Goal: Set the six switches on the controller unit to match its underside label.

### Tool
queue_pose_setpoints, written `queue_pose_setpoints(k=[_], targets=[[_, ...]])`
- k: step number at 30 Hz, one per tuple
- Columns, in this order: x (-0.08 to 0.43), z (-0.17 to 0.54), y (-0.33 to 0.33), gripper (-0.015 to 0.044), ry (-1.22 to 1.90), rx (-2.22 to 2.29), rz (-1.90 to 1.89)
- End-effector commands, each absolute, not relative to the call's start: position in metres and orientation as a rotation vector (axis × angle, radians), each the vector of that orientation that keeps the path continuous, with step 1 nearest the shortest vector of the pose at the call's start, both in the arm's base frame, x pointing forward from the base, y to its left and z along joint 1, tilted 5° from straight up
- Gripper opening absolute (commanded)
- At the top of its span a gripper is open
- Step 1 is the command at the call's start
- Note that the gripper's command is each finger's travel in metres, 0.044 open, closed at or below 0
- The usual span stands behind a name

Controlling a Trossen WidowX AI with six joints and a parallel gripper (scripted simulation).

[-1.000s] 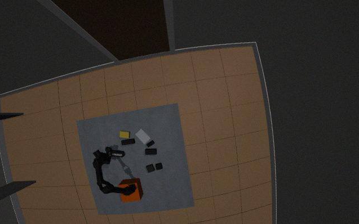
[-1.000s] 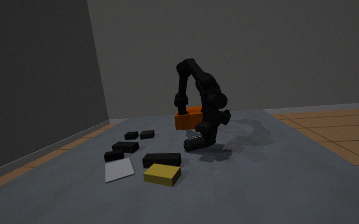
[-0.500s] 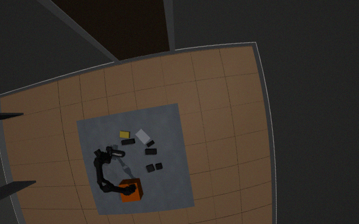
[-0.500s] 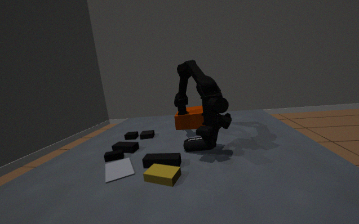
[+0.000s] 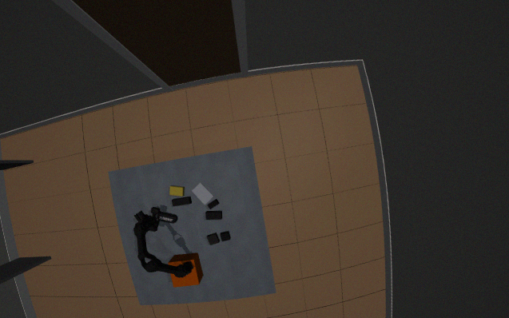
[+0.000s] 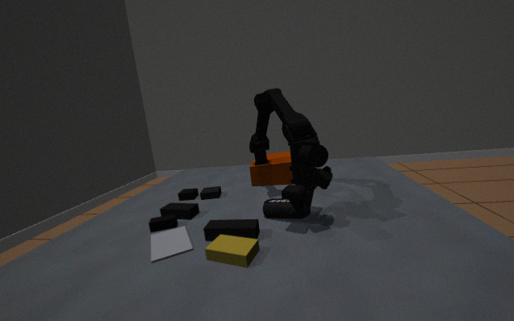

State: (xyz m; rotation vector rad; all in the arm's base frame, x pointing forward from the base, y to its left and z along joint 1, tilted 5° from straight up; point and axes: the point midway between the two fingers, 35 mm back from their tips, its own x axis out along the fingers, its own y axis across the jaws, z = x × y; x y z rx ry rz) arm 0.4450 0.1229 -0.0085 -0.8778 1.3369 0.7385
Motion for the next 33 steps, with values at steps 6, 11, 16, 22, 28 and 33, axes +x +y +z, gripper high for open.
queue_pose_setpoints(k=[6,11,16,22,28,33], targets=[[0.445,-0.022,0.120,0.0338,1.360,-0.876,0.731],[0.446,-0.025,0.120,0.0338,1.360,-0.876,0.731],[0.446,-0.029,0.121,0.0338,1.360,-0.876,0.731],[0.446,-0.028,0.121,0.0338,1.356,-0.876,0.732],[0.448,-0.024,0.124,0.0417,1.340,-0.877,0.739],[0.448,-0.024,0.124,0.0440,1.340,-0.877,0.739]])
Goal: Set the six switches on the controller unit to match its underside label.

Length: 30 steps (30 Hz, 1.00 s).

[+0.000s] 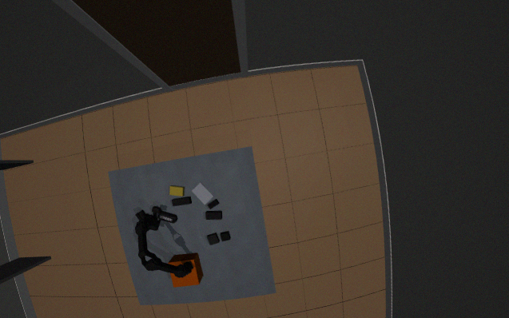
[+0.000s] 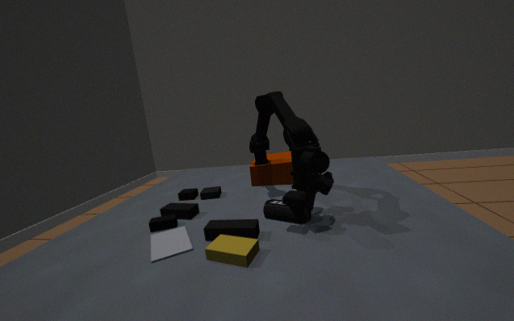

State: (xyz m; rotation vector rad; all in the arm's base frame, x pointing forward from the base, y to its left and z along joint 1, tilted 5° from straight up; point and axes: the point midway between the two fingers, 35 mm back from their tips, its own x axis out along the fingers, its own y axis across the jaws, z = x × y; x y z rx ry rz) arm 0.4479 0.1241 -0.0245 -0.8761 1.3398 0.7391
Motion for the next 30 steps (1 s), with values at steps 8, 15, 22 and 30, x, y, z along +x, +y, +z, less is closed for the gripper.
queue_pose_setpoints(k=[8,15,22,30], targets=[[0.432,-0.004,0.099,0.0440,1.342,-0.878,0.738],[0.414,0.014,0.074,0.0440,1.344,-0.879,0.738],[0.414,0.014,0.074,0.0440,1.344,-0.879,0.738],[0.414,0.014,0.074,0.0440,1.344,-0.879,0.738]])
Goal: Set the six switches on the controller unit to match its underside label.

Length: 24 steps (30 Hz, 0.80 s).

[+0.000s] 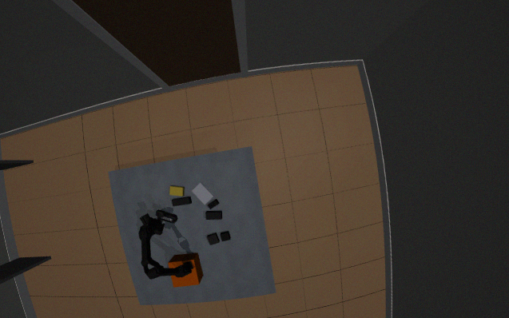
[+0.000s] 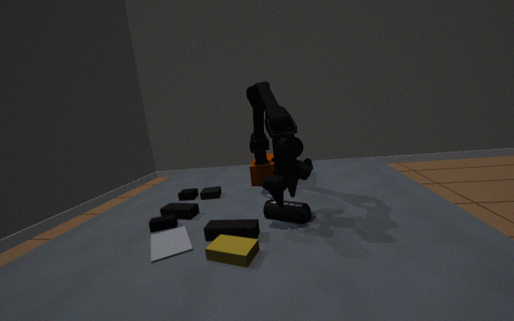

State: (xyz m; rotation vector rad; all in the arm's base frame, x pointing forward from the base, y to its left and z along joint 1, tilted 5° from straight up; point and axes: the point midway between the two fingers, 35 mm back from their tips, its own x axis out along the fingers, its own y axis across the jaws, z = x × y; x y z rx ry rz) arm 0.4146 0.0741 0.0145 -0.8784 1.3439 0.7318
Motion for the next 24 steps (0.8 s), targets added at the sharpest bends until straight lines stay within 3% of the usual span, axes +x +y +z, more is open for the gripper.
queue_pose_setpoints(k=[1,3,11,20,24], targets=[[0.414,0.014,0.074,0.0440,1.344,-0.879,0.738],[0.414,0.014,0.074,0.0440,1.344,-0.879,0.738],[0.421,0.021,0.075,0.0230,1.256,-1.090,1.086],[0.428,0.034,0.075,0.0000,0.934,-1.366,1.640],[0.429,0.041,0.074,0.0000,0.718,-1.460,1.859]])
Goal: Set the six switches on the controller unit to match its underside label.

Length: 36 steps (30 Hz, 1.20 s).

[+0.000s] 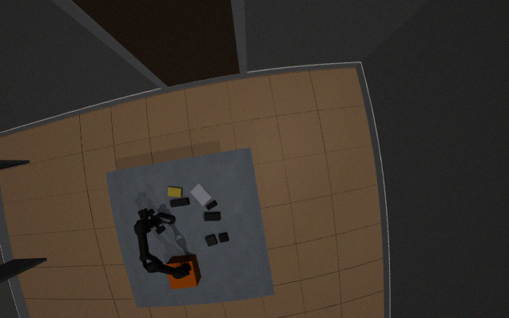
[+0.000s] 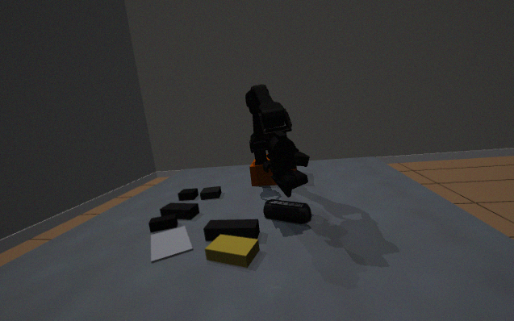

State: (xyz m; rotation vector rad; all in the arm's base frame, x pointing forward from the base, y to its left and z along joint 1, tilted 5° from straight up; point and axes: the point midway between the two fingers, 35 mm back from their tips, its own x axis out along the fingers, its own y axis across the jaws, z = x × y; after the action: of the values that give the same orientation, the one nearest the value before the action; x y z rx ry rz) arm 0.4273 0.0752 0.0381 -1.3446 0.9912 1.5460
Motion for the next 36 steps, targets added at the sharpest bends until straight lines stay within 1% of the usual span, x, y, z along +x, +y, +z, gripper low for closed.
queue_pose_setpoints(k=[1,5,7,33,36], targets=[[0.429,0.043,0.074,0.0000,0.657,-1.481,1.910],[0.430,0.050,0.073,0.0000,0.400,-1.551,2.083],[0.430,0.051,0.073,0.0000,0.352,-1.562,2.109],[0.430,0.054,0.072,0.0000,0.374,-1.568,2.090],[0.430,0.053,0.074,0.0079,0.418,-1.558,2.067]])
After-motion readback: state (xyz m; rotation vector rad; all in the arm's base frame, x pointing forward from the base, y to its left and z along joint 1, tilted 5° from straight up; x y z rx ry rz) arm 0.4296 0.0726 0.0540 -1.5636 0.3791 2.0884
